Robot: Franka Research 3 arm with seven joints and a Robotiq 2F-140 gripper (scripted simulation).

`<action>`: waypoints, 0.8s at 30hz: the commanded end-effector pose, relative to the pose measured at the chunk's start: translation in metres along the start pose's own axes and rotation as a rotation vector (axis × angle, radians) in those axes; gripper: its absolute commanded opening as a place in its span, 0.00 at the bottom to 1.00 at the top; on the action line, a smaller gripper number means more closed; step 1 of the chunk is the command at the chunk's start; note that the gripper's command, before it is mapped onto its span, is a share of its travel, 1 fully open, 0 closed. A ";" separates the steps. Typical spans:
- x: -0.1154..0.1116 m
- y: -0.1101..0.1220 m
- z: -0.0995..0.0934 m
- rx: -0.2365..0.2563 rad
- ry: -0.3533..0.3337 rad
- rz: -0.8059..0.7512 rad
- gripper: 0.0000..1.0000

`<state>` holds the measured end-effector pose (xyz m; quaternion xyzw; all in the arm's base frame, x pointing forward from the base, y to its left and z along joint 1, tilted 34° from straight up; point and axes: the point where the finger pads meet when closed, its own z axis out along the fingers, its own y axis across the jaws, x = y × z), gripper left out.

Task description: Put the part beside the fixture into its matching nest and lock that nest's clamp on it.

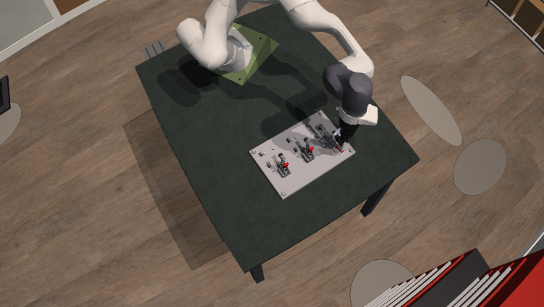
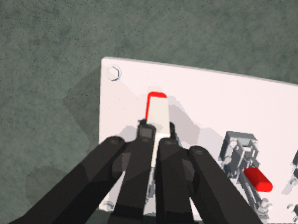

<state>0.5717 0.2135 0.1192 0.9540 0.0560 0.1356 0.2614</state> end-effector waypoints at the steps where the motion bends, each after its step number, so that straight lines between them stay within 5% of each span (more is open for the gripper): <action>1: 0.001 -0.001 0.000 0.002 0.003 -0.001 0.00; 24: 0.001 -0.001 0.002 0.002 0.003 -0.001 0.00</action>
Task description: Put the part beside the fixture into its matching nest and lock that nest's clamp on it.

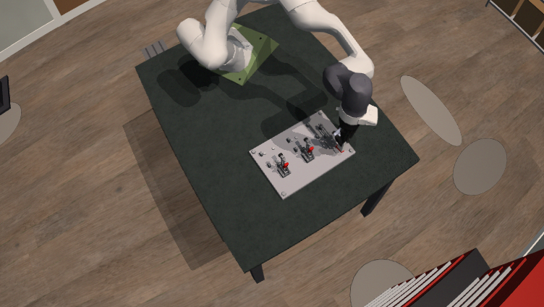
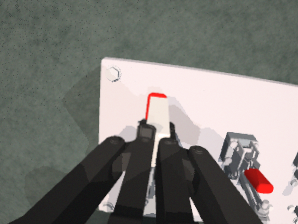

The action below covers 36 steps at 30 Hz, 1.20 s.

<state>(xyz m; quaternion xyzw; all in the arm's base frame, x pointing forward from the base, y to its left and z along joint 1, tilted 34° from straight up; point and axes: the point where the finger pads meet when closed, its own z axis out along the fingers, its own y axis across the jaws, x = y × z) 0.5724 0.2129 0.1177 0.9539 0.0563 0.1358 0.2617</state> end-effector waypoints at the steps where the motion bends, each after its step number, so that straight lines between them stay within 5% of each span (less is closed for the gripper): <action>1: 0.001 -0.001 0.000 0.003 0.003 0.000 0.00; 36: 0.001 -0.001 0.004 0.003 0.003 0.000 0.00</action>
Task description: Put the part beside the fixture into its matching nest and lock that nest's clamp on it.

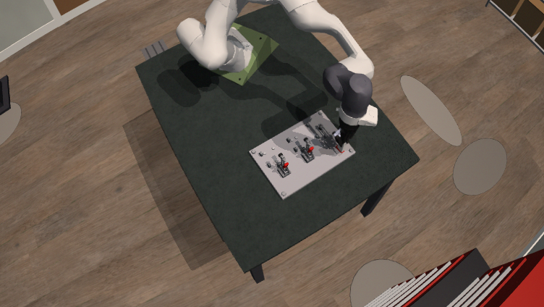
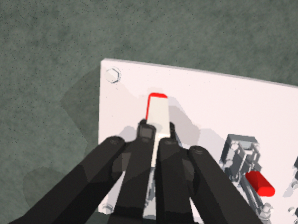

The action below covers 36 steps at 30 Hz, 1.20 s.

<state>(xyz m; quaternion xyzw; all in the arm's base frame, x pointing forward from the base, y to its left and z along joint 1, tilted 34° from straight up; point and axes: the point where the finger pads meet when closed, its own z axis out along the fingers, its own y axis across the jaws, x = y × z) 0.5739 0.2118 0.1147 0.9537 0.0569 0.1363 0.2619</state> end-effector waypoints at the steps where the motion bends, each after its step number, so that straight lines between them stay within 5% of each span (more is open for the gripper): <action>1: 0.000 -0.001 0.001 0.003 0.001 0.001 0.00; 36: 0.000 -0.001 0.005 0.003 0.001 0.001 0.00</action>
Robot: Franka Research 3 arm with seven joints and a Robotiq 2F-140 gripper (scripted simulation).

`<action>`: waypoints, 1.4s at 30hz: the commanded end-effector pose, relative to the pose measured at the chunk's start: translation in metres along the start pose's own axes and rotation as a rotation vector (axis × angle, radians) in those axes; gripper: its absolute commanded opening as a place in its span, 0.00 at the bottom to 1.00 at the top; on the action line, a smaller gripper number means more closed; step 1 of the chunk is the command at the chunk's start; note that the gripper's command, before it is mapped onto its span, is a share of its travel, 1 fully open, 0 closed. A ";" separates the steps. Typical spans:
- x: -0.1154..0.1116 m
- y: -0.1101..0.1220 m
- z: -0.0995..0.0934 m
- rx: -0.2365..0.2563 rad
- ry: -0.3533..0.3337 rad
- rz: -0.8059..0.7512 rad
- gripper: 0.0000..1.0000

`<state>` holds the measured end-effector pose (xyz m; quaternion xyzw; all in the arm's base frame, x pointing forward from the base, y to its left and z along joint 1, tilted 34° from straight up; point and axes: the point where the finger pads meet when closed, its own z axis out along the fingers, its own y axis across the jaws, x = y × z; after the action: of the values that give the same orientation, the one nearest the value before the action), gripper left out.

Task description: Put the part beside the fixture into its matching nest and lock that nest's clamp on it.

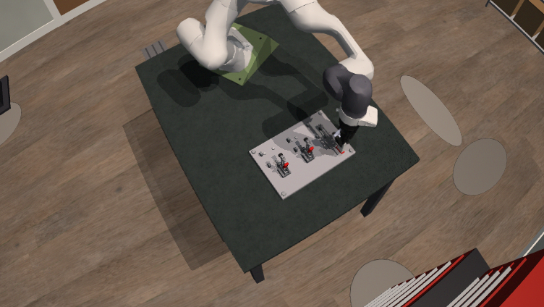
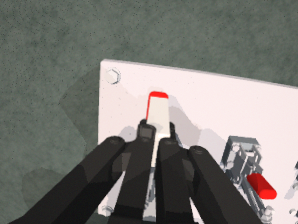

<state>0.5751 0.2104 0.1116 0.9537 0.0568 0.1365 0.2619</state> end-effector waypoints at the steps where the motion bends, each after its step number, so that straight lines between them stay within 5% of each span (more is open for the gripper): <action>1: 0.000 0.000 0.001 0.003 0.001 0.001 0.00; 42: 0.000 0.000 0.005 0.003 0.001 0.001 0.00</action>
<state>0.5765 0.2088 0.1089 0.9535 0.0568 0.1373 0.2620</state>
